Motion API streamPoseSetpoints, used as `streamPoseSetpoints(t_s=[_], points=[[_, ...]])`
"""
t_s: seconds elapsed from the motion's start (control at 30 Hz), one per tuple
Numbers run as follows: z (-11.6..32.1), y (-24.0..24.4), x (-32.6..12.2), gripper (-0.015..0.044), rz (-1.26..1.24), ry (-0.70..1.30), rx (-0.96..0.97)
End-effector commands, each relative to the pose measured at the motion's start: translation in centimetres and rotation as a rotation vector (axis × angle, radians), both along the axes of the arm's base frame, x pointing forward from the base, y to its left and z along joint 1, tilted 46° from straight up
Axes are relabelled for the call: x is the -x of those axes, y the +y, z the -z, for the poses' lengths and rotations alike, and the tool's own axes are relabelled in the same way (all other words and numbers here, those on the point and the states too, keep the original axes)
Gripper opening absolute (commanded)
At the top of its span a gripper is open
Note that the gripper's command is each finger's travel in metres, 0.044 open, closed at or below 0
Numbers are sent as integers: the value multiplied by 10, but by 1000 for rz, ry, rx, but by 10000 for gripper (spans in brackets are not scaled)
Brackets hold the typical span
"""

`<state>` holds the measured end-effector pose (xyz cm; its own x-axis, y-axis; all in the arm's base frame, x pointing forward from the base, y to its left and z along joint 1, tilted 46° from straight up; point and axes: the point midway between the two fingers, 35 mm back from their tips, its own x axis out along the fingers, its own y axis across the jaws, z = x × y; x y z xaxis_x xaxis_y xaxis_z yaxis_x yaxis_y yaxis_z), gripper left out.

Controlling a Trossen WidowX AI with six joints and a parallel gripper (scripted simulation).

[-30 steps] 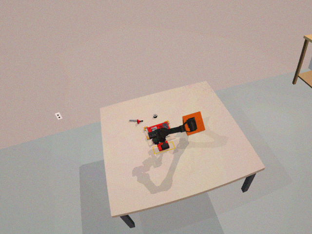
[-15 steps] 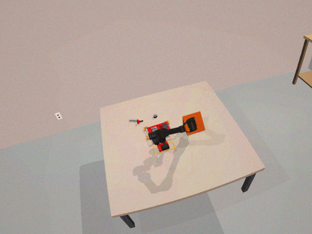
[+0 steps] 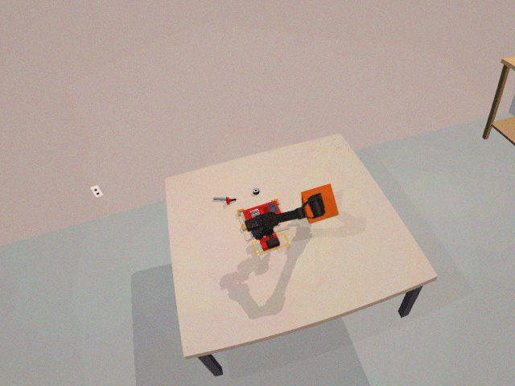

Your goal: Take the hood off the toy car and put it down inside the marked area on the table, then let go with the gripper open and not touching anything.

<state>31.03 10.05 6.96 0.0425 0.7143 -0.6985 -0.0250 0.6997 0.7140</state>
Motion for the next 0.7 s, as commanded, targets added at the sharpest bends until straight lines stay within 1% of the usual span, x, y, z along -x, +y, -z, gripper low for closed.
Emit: streamPoseSetpoints(t_s=[0.0,0.27,0.37,0.53,0.67], points=[[0,0,0,236,-1,-1,0],[-1,-1,0,440,-1,-1,0],[-12,-14,-1,440,0,-1,2],[-45,-48,2,440,0,1,-1],[-50,-52,3,440,0,1,-3]])
